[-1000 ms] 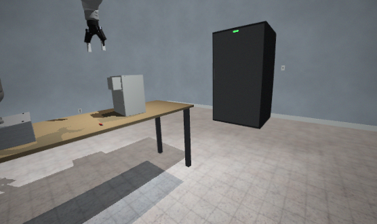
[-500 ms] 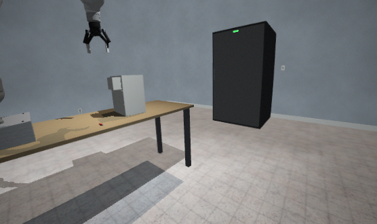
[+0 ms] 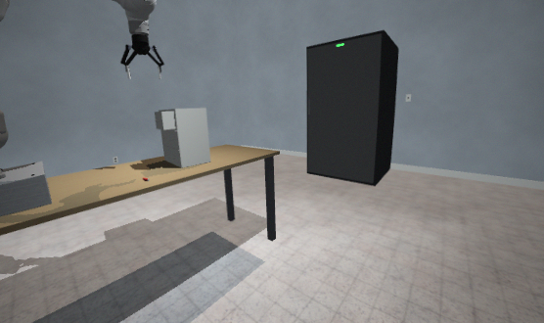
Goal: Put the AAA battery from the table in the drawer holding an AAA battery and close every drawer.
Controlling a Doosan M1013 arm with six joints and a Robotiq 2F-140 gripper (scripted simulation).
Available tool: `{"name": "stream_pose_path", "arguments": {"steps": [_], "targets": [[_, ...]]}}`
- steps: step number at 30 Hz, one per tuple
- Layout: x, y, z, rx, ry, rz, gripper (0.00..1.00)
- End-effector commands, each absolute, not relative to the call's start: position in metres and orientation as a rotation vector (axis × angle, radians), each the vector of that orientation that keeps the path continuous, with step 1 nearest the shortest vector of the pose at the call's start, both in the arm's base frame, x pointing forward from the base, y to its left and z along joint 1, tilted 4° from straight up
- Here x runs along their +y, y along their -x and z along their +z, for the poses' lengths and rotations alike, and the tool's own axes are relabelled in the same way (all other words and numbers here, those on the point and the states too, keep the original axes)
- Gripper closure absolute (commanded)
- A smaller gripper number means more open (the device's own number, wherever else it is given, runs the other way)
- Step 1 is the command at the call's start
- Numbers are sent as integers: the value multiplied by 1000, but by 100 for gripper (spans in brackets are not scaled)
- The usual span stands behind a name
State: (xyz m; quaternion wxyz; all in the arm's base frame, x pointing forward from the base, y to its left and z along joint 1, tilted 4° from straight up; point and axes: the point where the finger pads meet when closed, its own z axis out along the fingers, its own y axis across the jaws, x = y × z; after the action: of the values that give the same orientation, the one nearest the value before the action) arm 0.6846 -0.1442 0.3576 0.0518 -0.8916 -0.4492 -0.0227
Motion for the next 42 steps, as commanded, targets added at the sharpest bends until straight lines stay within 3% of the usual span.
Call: {"name": "stream_pose_path", "arguments": {"steps": [1,42], "targets": [[-145,-689,352,-1565,2583,-96,0],[-153,-721,315,-2550,1489,-224,0]]}}
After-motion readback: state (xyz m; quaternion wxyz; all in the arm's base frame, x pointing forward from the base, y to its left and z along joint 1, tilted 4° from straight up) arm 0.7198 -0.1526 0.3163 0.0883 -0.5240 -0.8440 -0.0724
